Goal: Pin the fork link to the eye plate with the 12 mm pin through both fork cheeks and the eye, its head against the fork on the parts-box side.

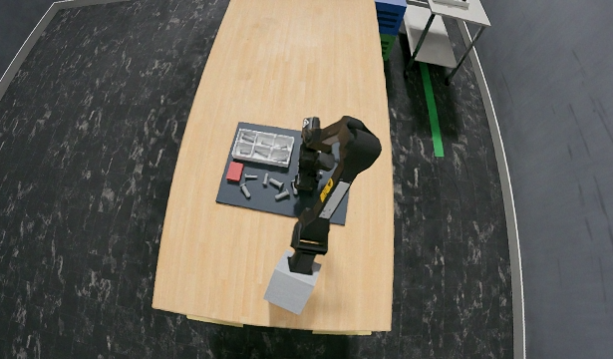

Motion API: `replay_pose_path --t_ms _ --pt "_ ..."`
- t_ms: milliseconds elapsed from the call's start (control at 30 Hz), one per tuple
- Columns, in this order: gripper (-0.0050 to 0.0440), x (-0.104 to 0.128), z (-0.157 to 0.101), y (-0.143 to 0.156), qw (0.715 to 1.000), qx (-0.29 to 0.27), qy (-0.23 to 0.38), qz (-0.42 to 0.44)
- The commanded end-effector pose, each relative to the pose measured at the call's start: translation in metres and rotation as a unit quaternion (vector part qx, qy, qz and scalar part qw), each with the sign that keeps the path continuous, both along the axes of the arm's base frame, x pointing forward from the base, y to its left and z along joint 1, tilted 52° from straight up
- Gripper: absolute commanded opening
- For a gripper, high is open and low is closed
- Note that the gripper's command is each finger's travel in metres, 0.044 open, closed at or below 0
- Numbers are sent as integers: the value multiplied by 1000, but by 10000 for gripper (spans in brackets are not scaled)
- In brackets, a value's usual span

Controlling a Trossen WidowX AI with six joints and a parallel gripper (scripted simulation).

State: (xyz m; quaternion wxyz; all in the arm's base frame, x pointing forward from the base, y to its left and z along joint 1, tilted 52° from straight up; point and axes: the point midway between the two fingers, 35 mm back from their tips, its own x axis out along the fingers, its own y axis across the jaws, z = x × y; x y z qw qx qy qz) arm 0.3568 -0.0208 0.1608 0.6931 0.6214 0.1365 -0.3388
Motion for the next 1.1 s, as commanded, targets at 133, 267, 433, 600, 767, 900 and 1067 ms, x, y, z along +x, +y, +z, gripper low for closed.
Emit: replay_pose_path --t_ms 133,267,433,600,767,900,1067 --pt "-50 1 3 3 1000 1 -6 -1" --pt "-50 2 4 5 1000 1 -8 -2" --pt "-50 3 6 7 1000 1 -10 -1" --pt "-50 3 4 9 1000 1 -9 -2" --pt "-50 4 4 11 1000 1 -9 -1" --pt "-50 4 4 12 1000 1 -9 -1" --pt "-50 4 5 12 1000 1 -10 -1"
